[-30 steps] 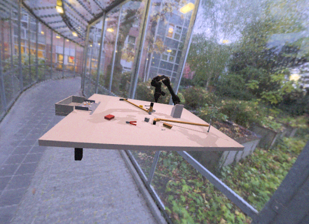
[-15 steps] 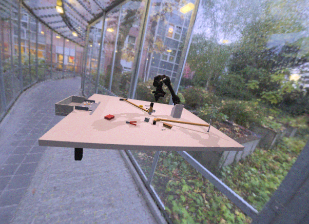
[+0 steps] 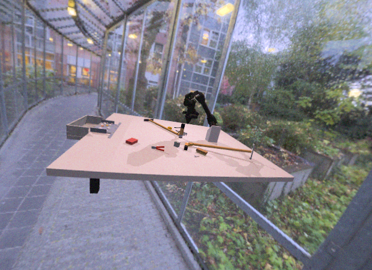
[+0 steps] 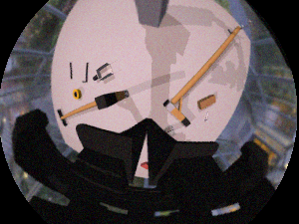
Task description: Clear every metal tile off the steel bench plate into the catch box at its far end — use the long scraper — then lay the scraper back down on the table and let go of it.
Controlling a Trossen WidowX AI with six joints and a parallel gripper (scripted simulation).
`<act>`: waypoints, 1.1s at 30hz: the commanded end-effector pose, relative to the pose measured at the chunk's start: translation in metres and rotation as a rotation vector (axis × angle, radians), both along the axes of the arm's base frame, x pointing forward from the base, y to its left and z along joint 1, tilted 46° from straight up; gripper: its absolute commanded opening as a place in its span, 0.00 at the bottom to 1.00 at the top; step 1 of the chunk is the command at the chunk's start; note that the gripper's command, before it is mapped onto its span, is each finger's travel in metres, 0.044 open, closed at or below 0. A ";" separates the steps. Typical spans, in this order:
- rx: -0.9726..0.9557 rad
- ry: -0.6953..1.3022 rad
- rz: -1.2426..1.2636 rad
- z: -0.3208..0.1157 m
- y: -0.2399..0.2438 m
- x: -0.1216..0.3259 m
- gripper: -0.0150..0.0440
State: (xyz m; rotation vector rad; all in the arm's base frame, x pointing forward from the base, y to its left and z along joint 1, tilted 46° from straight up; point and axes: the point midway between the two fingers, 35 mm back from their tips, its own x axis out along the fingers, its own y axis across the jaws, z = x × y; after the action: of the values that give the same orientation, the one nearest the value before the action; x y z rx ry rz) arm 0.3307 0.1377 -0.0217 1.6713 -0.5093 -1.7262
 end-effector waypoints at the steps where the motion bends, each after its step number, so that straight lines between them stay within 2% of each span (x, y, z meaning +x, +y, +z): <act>1: -0.009 0.008 0.002 -0.009 -0.010 0.000 0.25; 33: -0.015 0.007 0.001 -0.064 -0.069 0.000 0.25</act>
State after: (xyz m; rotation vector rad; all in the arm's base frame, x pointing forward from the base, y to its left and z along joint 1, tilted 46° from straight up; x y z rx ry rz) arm 0.3337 0.0759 -0.0812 1.6679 -0.5163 -1.7234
